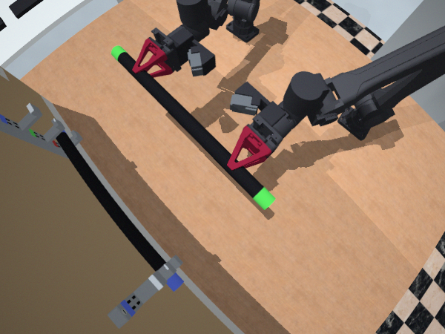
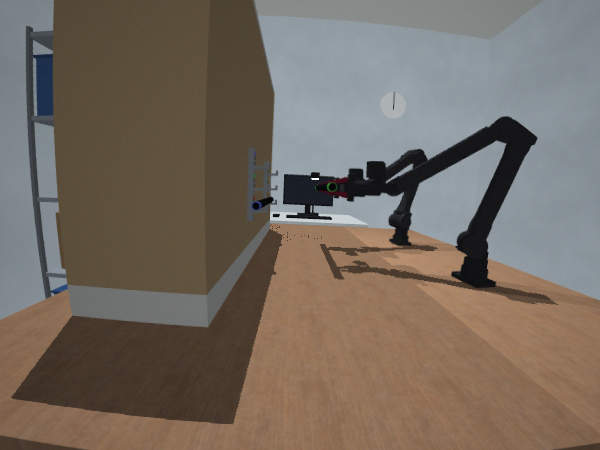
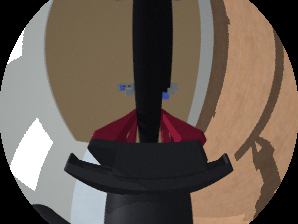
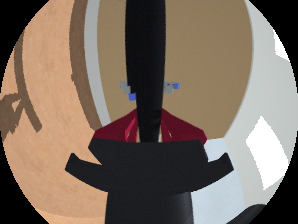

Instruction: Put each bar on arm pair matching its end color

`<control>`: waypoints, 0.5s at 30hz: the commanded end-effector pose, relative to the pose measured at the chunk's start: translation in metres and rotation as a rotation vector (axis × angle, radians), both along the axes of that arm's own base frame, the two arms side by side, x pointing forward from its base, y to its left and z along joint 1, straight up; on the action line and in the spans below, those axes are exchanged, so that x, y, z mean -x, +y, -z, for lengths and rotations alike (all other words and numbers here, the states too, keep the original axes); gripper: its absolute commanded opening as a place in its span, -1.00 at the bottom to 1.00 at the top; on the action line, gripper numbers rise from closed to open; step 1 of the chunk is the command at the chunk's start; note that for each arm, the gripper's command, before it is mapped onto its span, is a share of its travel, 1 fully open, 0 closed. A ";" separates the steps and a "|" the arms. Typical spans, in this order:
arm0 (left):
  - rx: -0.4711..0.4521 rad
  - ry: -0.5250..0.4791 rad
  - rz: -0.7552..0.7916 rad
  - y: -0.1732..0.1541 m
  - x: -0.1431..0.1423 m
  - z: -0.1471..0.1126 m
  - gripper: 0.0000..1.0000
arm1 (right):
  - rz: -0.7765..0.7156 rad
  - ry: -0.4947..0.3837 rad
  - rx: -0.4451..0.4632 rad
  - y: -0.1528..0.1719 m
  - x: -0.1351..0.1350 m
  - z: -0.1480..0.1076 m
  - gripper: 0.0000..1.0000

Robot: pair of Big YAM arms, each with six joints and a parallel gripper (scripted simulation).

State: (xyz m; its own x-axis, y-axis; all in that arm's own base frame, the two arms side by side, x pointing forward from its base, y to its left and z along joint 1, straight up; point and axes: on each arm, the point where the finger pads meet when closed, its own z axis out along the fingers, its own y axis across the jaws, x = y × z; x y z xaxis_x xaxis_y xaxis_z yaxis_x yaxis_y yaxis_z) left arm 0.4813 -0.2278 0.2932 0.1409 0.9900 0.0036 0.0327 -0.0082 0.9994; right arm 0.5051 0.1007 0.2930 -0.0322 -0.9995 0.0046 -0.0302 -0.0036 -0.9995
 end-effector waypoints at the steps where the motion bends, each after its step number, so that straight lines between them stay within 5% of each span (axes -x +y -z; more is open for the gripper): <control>1: 0.043 -0.074 -0.021 0.003 -0.018 -0.039 -1.00 | 0.026 -0.078 -0.029 -0.009 -0.016 -0.036 -1.00; 15: 0.043 -0.074 -0.021 0.000 -0.040 -0.052 -1.00 | 0.026 -0.078 -0.029 -0.010 -0.037 -0.049 -1.00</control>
State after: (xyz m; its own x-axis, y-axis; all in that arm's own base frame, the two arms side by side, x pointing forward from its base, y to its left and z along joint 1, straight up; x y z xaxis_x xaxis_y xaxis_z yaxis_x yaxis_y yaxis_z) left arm 0.4989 -0.2317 0.3036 0.1456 0.9893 0.0008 0.0180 -0.0034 0.9998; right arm 0.5210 0.0983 0.3020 -0.0346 -0.9994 -0.0053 -0.0177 0.0059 -0.9998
